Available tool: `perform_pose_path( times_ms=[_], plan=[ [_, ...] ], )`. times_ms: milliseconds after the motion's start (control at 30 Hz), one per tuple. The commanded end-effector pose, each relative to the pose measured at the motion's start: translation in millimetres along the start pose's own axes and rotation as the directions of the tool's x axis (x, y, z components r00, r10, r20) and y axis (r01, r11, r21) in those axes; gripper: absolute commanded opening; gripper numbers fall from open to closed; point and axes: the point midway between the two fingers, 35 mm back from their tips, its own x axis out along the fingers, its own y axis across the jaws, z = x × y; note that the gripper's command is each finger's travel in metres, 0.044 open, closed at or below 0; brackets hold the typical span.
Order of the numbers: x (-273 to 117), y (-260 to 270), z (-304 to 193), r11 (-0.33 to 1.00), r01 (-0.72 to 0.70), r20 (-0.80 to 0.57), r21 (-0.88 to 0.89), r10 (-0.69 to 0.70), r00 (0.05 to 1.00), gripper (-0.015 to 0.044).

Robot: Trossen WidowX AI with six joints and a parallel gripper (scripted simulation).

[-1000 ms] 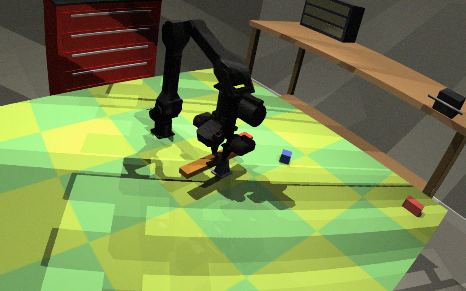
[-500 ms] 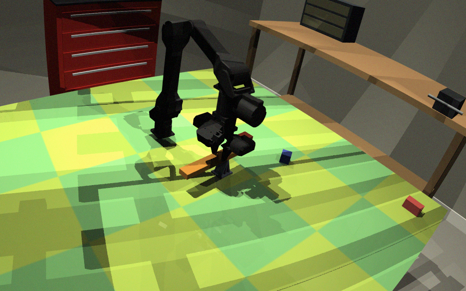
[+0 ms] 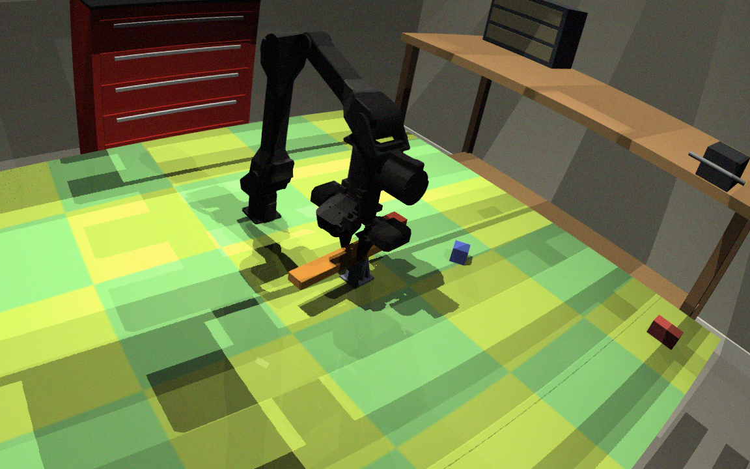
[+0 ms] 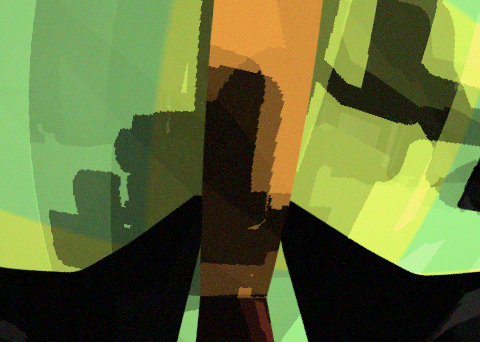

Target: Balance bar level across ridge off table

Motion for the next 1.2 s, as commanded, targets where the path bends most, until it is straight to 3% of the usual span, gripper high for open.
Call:
perform_pose_path(
  times_ms=[0,700,900,1167],
  plan=[
    [0.1,0.0,0.0,1.000,0.000,0.000,0.000,0.000,1.000,0.0000],
    [0.1,0.0,0.0,1.000,0.000,0.000,0.000,0.000,1.000,0.0000],
    [0.1,0.0,0.0,1.000,0.000,0.000,0.000,0.000,1.000,0.0157],
    [0.1,0.0,0.0,1.000,0.000,0.000,0.000,0.000,1.000,0.0167]
  ],
)
